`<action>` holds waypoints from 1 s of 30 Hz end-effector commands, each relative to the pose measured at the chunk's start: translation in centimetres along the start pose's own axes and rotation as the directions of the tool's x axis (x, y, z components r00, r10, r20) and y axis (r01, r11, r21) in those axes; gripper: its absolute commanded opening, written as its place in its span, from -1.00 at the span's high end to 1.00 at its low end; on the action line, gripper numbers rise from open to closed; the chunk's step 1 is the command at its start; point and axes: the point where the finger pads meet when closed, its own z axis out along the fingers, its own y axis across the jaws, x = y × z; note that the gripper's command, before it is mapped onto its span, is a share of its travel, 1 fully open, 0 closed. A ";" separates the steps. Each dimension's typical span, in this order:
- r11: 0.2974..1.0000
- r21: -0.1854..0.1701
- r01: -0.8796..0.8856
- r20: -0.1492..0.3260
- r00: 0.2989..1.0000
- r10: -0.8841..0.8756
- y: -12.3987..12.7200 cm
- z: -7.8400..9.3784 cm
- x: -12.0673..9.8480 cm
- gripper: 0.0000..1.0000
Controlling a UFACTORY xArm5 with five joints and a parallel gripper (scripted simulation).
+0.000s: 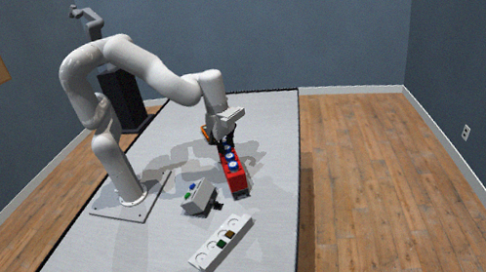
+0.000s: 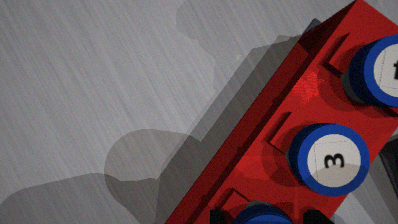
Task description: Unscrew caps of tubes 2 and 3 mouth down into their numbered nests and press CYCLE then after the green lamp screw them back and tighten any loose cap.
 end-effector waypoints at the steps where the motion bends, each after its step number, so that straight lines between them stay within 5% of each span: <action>1: 0.961 0.004 -0.276 -0.001 0.961 0.276 -0.1 -0.1 0.1 0.08; 5: 0.928 0.004 -0.372 -0.001 0.928 0.372 -0.1 -0.1 0.1 0.08; 7: 0.843 0.004 -0.538 0.000 0.843 0.538 -0.1 -0.1 0.1 0.08; 12: 0.698 0.004 -0.716 0.001 0.698 0.716 -0.1 -0.1 0.1 0.08; 20: 0.363 0.003 -0.932 0.002 0.363 0.932 -0.1 -0.1 0.1 0.08; 22: 0.363 0.003 -0.932 0.002 0.363 0.932 -0.1 -0.1 0.1 0.08; 24: 0.183 0.003 -0.983 0.003 0.183 0.983 -0.1 -0.1 0.1 0.08; 30: 0.157 0.003 -0.988 0.003 0.157 0.988 -0.1 -0.1 0.1 0.08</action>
